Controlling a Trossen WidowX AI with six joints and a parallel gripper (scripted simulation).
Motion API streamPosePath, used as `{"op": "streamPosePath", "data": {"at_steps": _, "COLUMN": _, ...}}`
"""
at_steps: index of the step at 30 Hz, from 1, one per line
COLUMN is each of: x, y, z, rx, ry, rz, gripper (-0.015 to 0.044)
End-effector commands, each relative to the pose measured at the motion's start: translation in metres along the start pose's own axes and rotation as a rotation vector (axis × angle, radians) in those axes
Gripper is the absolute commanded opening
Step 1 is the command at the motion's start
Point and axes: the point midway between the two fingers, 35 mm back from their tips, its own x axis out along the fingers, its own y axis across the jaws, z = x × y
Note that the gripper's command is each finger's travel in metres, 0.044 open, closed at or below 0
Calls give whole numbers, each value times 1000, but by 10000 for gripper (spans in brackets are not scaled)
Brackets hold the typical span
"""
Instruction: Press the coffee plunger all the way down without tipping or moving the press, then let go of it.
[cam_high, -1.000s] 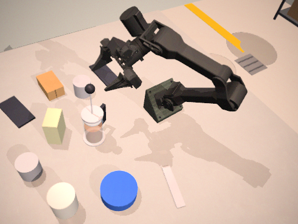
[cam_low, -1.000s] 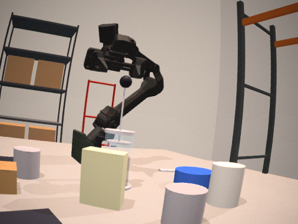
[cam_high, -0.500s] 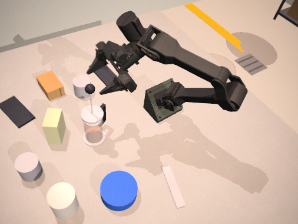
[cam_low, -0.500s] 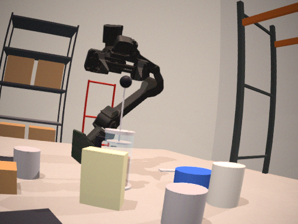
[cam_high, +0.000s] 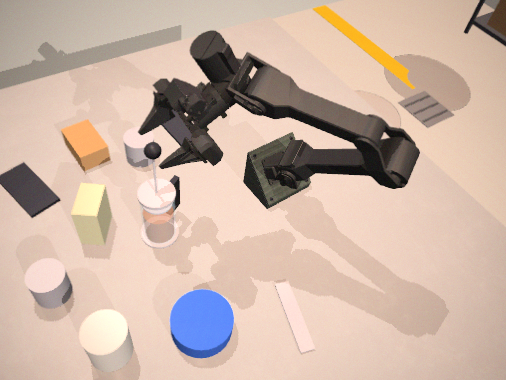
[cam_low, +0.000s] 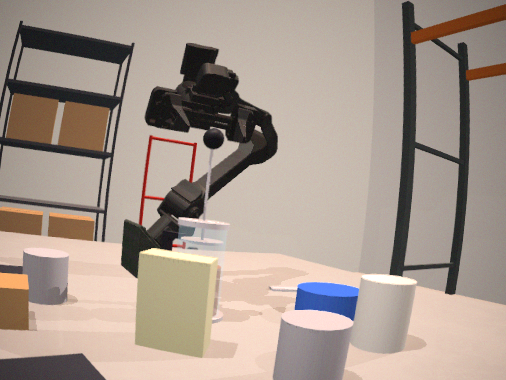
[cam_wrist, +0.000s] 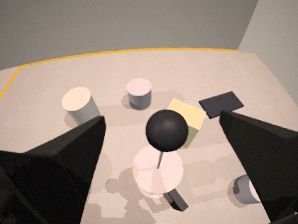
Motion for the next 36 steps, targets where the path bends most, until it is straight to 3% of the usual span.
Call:
{"op": "streamPosePath", "data": {"at_steps": 1, "x": 2, "y": -1, "z": -4, "rx": 11, "ry": 5, "rz": -4, "gripper": 361}}
{"op": "streamPosePath", "data": {"at_steps": 9, "x": 2, "y": -1, "z": -4, "rx": 11, "ry": 5, "rz": -4, "gripper": 151}}
{"op": "streamPosePath", "data": {"at_steps": 12, "x": 2, "y": -1, "z": -4, "rx": 11, "ry": 5, "rz": -4, "gripper": 131}}
{"op": "streamPosePath", "data": {"at_steps": 36, "x": 17, "y": -4, "z": -22, "rx": 9, "ry": 9, "rz": -6, "gripper": 128}}
